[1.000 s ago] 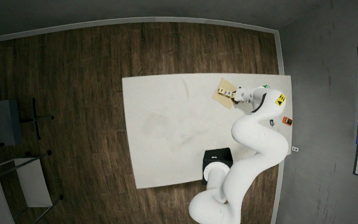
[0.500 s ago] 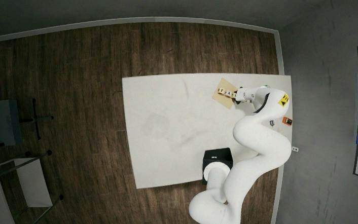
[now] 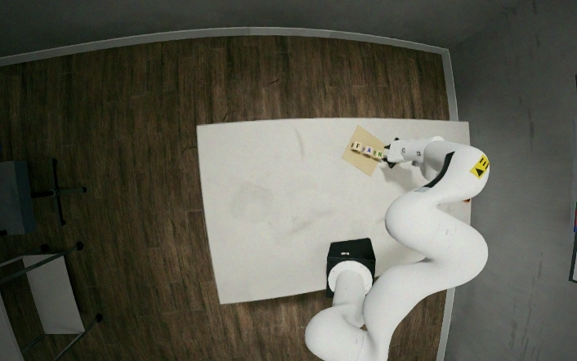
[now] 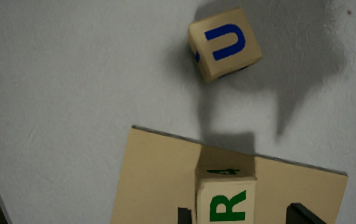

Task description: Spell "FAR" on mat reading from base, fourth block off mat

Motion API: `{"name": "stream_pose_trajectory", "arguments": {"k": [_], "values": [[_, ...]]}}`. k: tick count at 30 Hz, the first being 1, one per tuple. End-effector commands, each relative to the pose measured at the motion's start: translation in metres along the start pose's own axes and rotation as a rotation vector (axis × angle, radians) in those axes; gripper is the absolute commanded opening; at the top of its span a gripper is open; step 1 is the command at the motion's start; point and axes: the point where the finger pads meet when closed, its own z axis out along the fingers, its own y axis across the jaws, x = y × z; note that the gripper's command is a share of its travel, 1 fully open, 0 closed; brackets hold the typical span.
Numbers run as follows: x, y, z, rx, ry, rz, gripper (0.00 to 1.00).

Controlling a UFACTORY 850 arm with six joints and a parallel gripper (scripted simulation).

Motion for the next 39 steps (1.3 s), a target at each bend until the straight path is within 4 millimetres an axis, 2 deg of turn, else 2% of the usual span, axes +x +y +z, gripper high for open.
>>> {"name": "stream_pose_trajectory", "arguments": {"k": [1,4,5,30,34,39], "values": [[0.000,-0.001,-0.011,0.002,0.001,-0.001,0.62],[0.000,-0.001,-0.012,0.002,0.001,-0.001,0.62],[0.000,-0.001,-0.012,0.002,0.001,-0.001,1.00],[0.000,-0.001,-0.014,0.002,0.001,-0.001,1.00],[0.000,-0.001,-0.022,0.002,0.001,-0.001,1.00],[0.000,-0.001,-0.043,0.002,0.001,-0.001,1.00]]}}
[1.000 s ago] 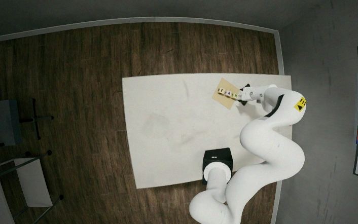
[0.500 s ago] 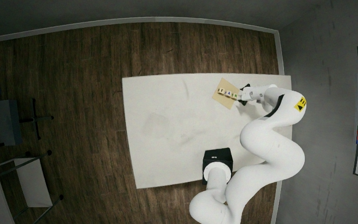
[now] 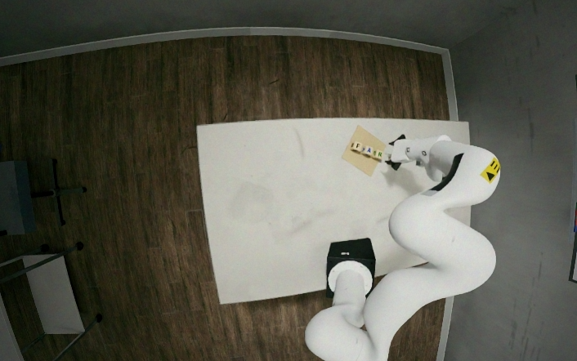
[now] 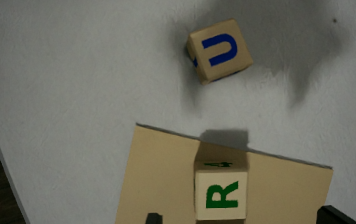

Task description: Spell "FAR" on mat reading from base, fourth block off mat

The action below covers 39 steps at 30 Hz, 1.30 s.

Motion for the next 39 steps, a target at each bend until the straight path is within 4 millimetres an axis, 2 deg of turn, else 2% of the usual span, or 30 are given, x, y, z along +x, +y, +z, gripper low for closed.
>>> {"name": "stream_pose_trajectory", "arguments": {"k": [1,6,8,15,39], "values": [[0.000,-0.001,-0.021,0.002,0.001,-0.001,1.00],[0.000,-0.001,-0.047,0.002,0.001,-0.001,1.00],[0.000,-0.001,-0.047,0.002,0.001,-0.001,1.00],[0.000,-0.001,-0.069,0.002,0.001,-0.001,1.00],[0.000,-0.001,-0.070,0.002,0.001,-0.001,1.00]]}}
